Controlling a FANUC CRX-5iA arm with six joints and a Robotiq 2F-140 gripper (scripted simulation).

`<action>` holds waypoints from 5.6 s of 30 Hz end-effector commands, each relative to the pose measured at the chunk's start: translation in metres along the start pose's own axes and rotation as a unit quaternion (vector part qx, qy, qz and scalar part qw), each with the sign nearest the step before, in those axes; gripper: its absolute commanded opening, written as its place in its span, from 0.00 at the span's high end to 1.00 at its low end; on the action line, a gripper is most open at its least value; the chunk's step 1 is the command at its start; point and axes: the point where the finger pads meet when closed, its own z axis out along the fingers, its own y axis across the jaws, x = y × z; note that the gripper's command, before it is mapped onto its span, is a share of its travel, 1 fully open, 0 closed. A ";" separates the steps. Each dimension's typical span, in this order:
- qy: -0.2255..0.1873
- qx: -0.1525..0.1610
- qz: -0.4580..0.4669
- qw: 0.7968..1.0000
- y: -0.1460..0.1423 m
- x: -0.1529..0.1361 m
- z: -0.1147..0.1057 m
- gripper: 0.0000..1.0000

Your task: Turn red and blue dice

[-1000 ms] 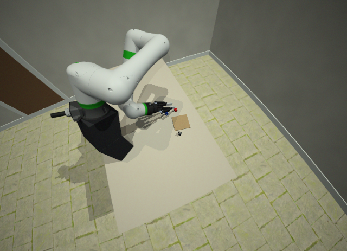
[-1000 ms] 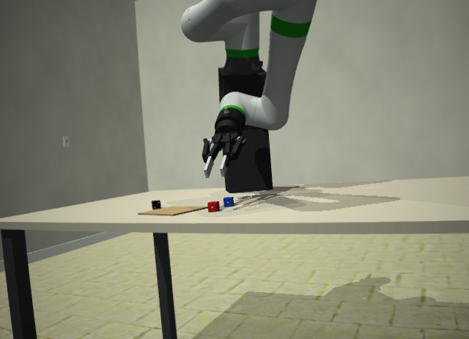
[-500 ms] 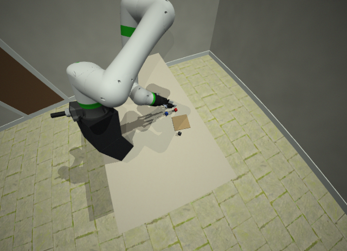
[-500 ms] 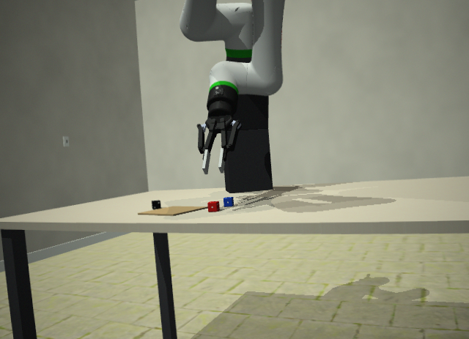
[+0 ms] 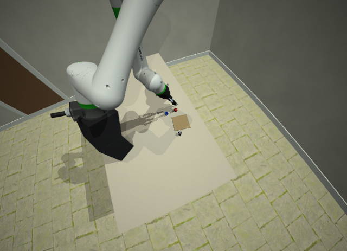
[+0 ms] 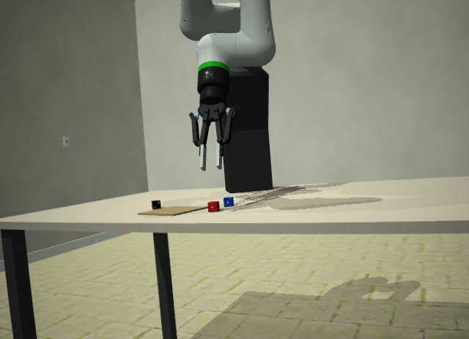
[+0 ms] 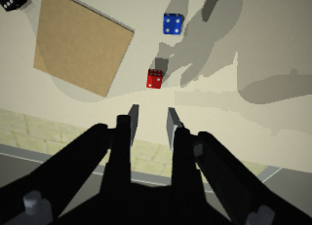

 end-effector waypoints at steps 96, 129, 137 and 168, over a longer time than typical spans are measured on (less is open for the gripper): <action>0.150 -0.139 -0.693 0.691 0.002 -0.003 0.029 0.75; 0.150 -0.139 -0.693 0.691 0.002 -0.003 0.029 0.75; 0.150 -0.140 -0.693 0.691 0.002 -0.001 0.033 0.75; 0.150 -0.140 -0.693 0.691 0.000 0.014 0.068 0.75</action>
